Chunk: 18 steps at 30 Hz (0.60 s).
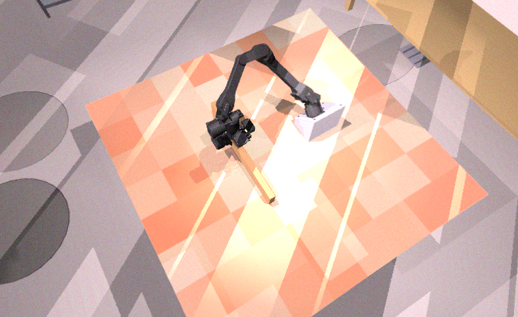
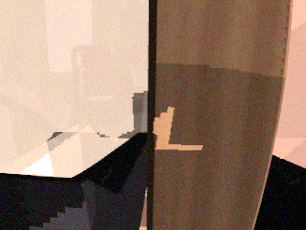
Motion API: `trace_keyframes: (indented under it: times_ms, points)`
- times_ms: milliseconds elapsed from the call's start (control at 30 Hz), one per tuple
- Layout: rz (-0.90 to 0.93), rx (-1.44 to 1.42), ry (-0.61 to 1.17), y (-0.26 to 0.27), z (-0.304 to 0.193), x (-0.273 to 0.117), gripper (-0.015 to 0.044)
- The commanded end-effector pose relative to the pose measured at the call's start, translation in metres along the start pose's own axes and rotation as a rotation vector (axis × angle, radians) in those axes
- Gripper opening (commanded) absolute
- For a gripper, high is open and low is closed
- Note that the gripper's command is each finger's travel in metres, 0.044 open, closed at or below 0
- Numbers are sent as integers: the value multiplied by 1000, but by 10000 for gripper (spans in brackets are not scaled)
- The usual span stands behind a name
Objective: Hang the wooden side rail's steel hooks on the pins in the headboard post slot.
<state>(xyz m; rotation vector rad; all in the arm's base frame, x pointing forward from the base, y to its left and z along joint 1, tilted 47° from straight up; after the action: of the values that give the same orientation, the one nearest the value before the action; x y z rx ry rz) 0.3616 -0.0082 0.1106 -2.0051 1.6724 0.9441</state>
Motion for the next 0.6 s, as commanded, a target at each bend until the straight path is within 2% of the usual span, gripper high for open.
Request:
trace_keyframes:
  times_ms: [0,267,400,567]
  points:
    - [0,0,0,0,0,0,131]
    - [0,0,0,0,0,-2,341]
    - [-2,3,3,0,1,-31,440]
    - [-3,3,5,0,1,-40,440]
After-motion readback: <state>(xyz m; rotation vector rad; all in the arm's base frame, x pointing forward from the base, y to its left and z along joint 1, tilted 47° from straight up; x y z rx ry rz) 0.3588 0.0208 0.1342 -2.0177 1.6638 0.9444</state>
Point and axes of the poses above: the point midway between the two fingers, 35 mm back from their tips, its own x axis out along the fingers, its own y axis across the jaws, z = x × y, the point moved 9 cm from there along -x, back along the fingers, and after that the axes turned 13 degrees about -x, right-handed, at the moved point
